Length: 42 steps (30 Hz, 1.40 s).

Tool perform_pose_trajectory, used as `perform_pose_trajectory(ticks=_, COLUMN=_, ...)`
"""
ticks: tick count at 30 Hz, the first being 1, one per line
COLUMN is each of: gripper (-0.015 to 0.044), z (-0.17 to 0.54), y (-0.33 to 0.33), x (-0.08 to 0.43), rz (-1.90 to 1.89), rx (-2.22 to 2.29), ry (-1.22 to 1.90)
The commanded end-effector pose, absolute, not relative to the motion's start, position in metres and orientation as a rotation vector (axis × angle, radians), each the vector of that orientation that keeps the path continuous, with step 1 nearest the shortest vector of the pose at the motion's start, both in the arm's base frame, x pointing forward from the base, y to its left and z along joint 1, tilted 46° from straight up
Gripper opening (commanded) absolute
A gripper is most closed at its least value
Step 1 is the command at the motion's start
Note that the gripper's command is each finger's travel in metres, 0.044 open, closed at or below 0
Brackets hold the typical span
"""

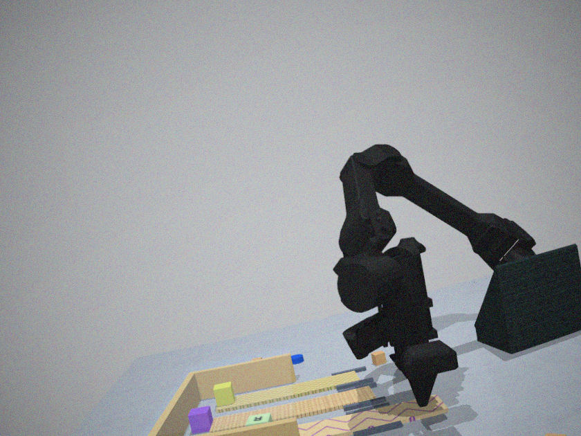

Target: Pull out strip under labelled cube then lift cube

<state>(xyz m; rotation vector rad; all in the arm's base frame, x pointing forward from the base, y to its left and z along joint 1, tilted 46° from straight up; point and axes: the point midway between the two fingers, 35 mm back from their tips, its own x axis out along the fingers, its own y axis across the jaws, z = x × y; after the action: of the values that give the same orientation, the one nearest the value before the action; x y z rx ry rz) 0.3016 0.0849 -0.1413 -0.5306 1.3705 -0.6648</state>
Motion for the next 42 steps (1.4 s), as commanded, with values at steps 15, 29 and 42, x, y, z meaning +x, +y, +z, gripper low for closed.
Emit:
perform_pose_trajectory(ticks=15, gripper=0.0, z=-0.147, y=0.082, x=0.267, rz=-0.67, rx=-0.533, ry=1.392)
perform_pose_trajectory(ticks=29, gripper=0.0, z=-0.149, y=0.083, x=0.245, rz=-0.669, rx=-0.533, ry=1.393)
perform_pose_trajectory(ticks=42, gripper=0.0, z=-0.151, y=0.084, x=0.224, rz=-0.668, rx=-0.533, ry=1.395)
